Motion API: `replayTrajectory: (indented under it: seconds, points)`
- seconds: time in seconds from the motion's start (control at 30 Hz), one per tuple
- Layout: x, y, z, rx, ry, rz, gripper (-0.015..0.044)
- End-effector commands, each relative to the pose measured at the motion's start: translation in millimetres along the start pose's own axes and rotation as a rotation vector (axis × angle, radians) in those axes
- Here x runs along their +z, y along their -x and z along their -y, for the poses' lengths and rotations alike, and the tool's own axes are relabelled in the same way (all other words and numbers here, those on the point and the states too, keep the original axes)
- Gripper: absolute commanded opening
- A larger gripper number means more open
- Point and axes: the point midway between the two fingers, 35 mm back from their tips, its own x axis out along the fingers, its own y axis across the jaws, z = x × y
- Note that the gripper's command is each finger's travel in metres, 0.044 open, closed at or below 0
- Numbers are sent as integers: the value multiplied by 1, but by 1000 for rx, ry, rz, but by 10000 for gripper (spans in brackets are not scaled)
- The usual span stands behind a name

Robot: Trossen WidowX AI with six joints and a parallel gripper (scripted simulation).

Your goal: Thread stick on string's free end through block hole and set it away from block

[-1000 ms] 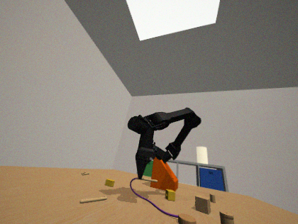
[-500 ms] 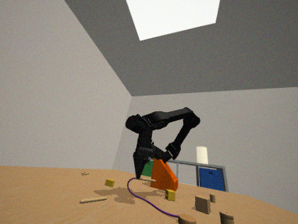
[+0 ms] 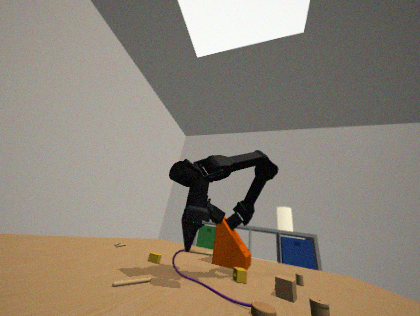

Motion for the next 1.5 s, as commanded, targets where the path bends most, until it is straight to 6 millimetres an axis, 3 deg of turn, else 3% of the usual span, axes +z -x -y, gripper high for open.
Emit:
replayTrajectory:
  seconds: [0.0,1.03,1.47]
  points:
    - [-6,-1,-1,6,-1,1,0]
    - [-45,-1,-3,5,3,0,0]
    - [-43,-8,-9,5,3,-1,0]
